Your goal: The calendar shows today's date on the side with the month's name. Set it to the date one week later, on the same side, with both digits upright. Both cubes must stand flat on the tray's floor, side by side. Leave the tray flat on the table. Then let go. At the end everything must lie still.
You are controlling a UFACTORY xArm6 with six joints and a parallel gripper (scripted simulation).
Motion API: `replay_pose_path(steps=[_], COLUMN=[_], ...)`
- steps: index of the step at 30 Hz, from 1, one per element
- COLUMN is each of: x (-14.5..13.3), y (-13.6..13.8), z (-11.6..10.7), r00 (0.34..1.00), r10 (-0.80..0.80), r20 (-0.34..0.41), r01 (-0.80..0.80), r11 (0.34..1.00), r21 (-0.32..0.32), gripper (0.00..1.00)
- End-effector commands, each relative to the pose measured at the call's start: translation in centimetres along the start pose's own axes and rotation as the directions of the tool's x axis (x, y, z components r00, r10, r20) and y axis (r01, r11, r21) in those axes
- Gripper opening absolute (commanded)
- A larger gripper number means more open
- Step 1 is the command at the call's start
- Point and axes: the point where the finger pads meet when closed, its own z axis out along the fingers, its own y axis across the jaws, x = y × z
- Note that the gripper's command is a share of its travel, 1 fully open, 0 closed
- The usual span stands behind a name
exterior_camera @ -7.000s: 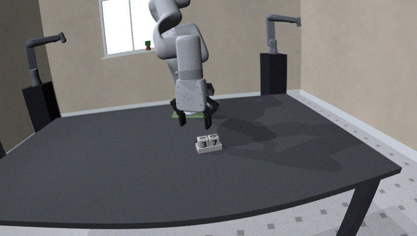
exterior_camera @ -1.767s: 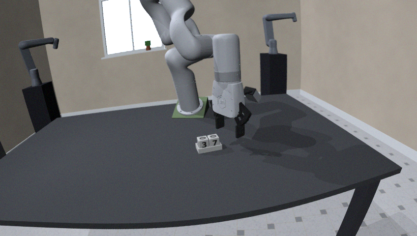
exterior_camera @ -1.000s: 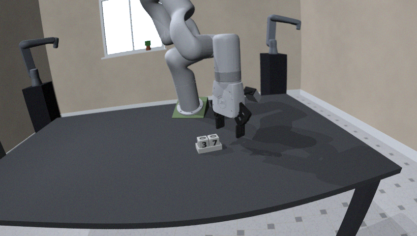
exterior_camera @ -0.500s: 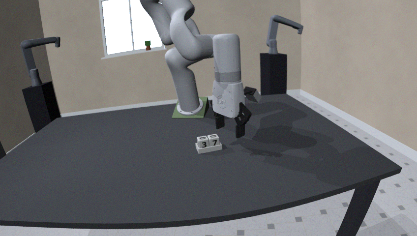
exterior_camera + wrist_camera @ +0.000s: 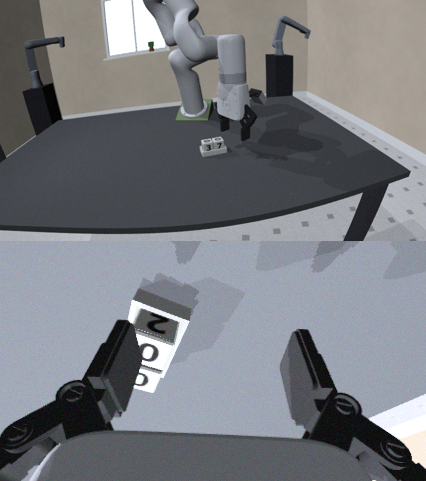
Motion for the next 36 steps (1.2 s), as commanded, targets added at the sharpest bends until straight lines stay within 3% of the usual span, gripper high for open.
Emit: replay_pose_path(steps=[1, 24, 31, 36], x=[0.0, 0.0, -0.4, -1.3], y=[0.1, 0.1, 0.1, -0.2], z=[-0.1, -0.1, -0.1, -0.1], r00=[1.0, 1.0, 0.977, 0.966], r10=[0.0, 0.002, 0.211, 0.259], r20=[0.0, 0.0, -0.001, -0.001], r01=[0.0, -0.002, -0.211, -0.259], r11=[1.0, 1.0, 0.977, 0.966], r21=[-0.003, -0.003, -0.003, -0.003], gripper=[1.0, 1.0, 1.0, 1.0])
